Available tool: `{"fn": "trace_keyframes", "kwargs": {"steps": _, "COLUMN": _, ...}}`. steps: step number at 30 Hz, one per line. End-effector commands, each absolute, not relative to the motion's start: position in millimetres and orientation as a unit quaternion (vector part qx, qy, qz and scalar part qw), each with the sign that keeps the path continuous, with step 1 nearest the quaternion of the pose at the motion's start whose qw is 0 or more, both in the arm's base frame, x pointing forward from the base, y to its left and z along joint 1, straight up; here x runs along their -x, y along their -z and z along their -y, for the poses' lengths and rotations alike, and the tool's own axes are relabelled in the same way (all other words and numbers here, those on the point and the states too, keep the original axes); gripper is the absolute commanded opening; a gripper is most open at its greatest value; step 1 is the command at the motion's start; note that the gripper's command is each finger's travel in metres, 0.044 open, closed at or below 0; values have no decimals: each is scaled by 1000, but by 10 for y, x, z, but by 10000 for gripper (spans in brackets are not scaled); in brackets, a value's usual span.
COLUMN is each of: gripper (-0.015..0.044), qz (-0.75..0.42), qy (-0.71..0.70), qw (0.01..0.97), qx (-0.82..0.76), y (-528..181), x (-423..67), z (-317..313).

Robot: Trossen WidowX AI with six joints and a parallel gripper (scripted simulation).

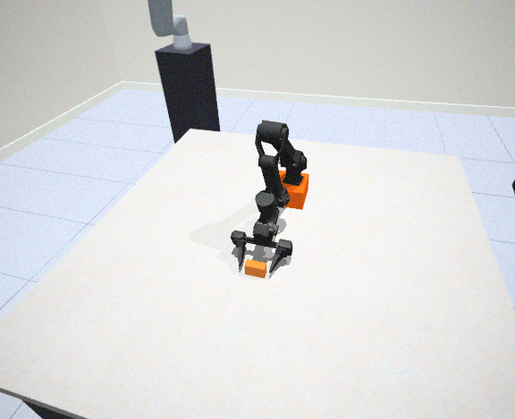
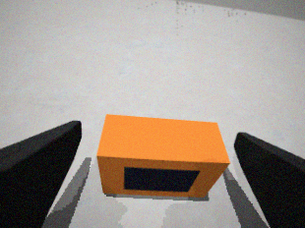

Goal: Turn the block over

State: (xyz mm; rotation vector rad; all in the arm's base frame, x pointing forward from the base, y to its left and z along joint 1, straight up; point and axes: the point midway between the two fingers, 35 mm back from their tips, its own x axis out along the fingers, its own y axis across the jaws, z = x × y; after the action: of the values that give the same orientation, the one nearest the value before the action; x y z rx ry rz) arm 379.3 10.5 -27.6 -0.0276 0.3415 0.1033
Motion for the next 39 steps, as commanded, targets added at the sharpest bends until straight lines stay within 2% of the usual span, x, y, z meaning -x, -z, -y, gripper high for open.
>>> {"fn": "trace_keyframes", "kwargs": {"steps": 1, "gripper": 440, "qz": -168, "qy": -54, "qw": 984, "qx": 12, "y": 271, "x": -3791, "z": -113}}
{"fn": "trace_keyframes", "kwargs": {"steps": 17, "gripper": 440, "qz": -171, "qy": -54, "qw": 984, "qx": 12, "y": 272, "x": -3799, "z": -113}}
{"fn": "trace_keyframes", "kwargs": {"steps": 26, "gripper": 440, "qz": -314, "qy": -50, "qw": 948, "qx": 17, "y": 73, "x": -3957, "z": -101}}
{"fn": "trace_keyframes", "kwargs": {"steps": 33, "gripper": 440, "qz": -427, "qy": -49, "qw": 902, "qx": 24, "y": -383, "x": -3646, "z": -94}}
{"fn": "trace_keyframes", "kwargs": {"steps": 39, "gripper": 440, "qz": -439, "qy": -49, "qw": 897, "qx": 25, "y": -434, "x": -3588, "z": -93}}
